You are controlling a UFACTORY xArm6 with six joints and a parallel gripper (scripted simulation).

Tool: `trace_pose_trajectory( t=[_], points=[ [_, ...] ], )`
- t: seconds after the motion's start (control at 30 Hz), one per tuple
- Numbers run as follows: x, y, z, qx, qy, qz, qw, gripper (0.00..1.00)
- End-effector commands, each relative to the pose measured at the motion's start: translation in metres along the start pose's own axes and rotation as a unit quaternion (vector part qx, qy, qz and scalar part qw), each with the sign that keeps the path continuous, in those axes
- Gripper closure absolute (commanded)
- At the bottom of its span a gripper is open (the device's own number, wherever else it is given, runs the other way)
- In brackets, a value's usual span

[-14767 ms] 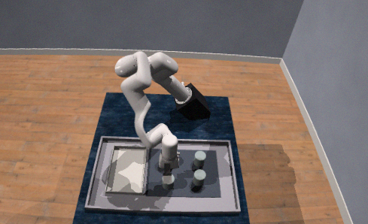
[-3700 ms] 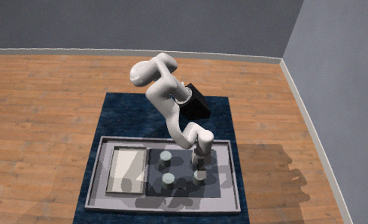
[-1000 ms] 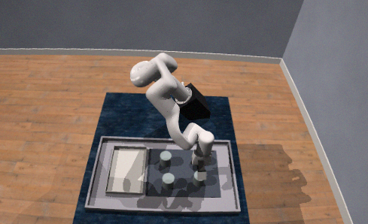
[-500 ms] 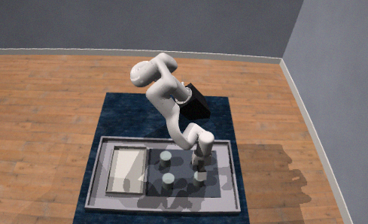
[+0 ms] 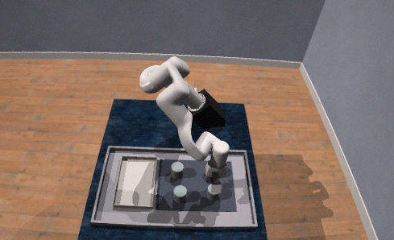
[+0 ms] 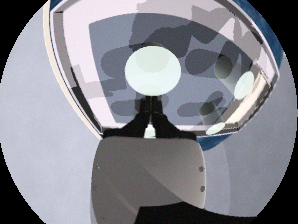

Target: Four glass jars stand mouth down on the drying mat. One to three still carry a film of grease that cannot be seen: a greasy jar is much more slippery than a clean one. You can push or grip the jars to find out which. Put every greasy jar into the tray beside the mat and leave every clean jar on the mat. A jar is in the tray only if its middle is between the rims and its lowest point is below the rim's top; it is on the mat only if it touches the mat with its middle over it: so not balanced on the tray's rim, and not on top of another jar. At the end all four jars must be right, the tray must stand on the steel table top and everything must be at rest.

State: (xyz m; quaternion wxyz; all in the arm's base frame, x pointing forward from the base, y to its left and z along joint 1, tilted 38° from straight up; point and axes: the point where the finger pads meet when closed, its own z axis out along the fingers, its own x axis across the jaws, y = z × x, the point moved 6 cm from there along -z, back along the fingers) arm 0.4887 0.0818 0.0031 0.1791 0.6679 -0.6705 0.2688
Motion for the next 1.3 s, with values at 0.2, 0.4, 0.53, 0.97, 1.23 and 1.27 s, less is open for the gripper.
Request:
trace_pose_trajectory(
  t=[0.2,0.4,0.53,0.97,1.23,1.27],
  points=[
    [0.000,-0.003,-0.003,0.002,-0.001,0.000,1.000,1.00],
    [0.000,0.002,-0.002,0.002,-0.001,0.000,1.000,1.00],
    [0.000,0.007,0.000,0.002,-0.001,0.000,1.000,1.00],
    [0.000,0.024,0.005,0.002,-0.001,0.000,1.000,1.00],
    [0.000,0.024,0.005,0.002,-0.001,0.000,1.000,1.00],
    [0.000,0.024,0.005,0.002,-0.001,0.000,1.000,1.00]
  ],
)
